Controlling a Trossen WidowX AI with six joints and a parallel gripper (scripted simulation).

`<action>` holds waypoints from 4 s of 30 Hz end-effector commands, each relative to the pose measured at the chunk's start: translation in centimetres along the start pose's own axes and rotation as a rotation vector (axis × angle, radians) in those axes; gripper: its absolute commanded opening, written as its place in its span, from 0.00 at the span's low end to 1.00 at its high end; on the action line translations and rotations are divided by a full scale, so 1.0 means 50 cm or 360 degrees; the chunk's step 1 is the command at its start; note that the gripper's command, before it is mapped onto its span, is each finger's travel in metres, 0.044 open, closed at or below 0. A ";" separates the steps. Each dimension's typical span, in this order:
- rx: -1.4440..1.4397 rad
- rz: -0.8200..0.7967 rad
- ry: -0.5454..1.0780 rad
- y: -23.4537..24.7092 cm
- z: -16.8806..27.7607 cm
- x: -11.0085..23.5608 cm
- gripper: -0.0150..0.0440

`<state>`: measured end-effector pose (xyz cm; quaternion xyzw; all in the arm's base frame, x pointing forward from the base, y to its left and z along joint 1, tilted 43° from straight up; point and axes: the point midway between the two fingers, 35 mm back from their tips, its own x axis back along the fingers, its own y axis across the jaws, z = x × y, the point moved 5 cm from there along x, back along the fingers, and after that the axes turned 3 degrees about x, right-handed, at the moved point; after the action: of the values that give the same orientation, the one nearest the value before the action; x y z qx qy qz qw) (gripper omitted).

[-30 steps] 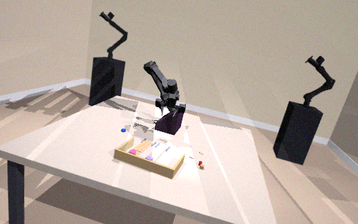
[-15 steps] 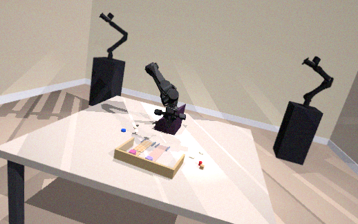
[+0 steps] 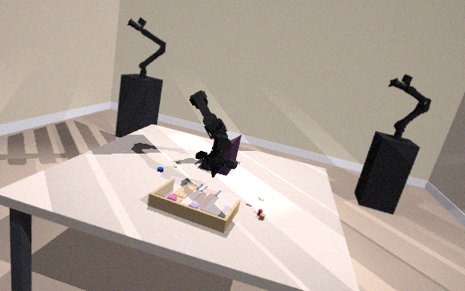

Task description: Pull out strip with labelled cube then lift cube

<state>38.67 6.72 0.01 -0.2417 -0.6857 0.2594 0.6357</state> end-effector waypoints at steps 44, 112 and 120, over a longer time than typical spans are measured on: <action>-0.0029 0.0018 0.0082 -0.003 -0.002 -0.139 0.25; -0.0029 0.0020 0.0082 -0.002 -0.001 -0.159 0.25; -0.0029 0.0020 0.0082 -0.002 -0.002 -0.161 0.25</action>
<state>39.34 1.66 -5.65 -0.2561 -0.6714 0.2502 0.6488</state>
